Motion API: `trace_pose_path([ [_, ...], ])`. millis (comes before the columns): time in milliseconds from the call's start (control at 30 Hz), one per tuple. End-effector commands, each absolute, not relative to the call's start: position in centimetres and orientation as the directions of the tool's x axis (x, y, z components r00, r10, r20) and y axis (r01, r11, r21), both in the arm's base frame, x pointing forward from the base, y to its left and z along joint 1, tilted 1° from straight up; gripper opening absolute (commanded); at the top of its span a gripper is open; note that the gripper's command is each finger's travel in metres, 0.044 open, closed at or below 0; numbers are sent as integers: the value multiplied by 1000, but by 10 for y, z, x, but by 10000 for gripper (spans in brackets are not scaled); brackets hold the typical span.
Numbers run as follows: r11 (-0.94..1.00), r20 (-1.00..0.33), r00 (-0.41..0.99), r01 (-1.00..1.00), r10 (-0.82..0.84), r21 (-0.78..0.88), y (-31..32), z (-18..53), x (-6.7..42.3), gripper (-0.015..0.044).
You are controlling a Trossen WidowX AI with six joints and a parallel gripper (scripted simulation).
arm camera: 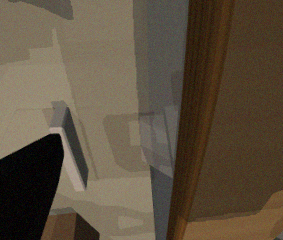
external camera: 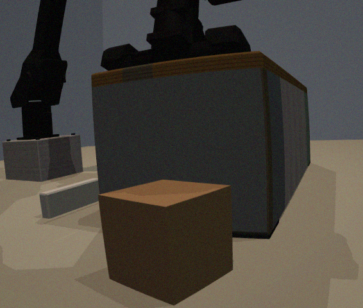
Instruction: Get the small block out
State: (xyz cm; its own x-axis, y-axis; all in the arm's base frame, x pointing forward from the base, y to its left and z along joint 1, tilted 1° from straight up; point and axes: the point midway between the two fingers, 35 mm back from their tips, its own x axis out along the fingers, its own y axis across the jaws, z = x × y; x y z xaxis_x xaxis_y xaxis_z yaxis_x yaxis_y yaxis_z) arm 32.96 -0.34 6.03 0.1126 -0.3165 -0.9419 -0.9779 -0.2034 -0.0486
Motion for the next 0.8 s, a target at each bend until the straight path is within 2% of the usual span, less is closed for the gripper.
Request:
trace_pose_path([
  [0, -203, -940, 113, -978, -322, -48, -4, 60, 329, 400],
  [767, -203, -940, 113, -978, -322, -48, -6, 60, 328, 400],
])
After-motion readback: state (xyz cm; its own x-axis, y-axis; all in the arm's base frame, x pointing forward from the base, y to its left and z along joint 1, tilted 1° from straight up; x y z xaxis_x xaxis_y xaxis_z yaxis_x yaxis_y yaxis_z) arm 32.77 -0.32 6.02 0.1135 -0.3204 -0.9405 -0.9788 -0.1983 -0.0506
